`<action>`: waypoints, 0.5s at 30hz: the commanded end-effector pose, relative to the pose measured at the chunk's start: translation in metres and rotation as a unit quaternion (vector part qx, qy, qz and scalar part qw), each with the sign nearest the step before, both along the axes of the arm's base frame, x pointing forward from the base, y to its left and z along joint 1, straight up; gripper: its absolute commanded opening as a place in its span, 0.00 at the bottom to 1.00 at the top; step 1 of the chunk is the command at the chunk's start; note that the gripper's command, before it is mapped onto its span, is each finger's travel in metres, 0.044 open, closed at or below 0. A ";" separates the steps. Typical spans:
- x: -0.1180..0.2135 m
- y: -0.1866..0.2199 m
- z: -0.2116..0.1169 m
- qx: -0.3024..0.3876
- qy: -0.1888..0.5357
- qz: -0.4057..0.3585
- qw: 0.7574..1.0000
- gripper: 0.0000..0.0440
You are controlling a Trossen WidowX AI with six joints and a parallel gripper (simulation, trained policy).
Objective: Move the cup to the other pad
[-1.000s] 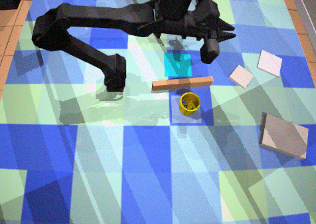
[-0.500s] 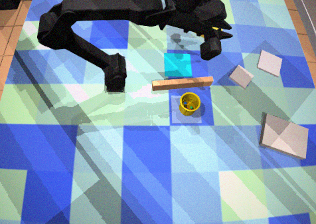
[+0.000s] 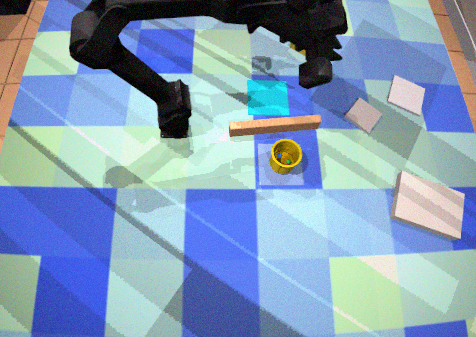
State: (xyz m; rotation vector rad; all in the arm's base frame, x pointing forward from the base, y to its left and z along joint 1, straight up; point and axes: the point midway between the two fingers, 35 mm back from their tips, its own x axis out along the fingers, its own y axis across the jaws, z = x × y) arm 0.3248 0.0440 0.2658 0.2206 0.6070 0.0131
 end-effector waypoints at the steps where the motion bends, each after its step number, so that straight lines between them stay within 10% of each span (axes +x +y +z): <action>1: -0.001 0.001 -0.006 0.000 0.029 -0.004 1.000 0.24; 15: -0.010 -0.001 -0.026 -0.021 0.145 -0.008 0.989 0.28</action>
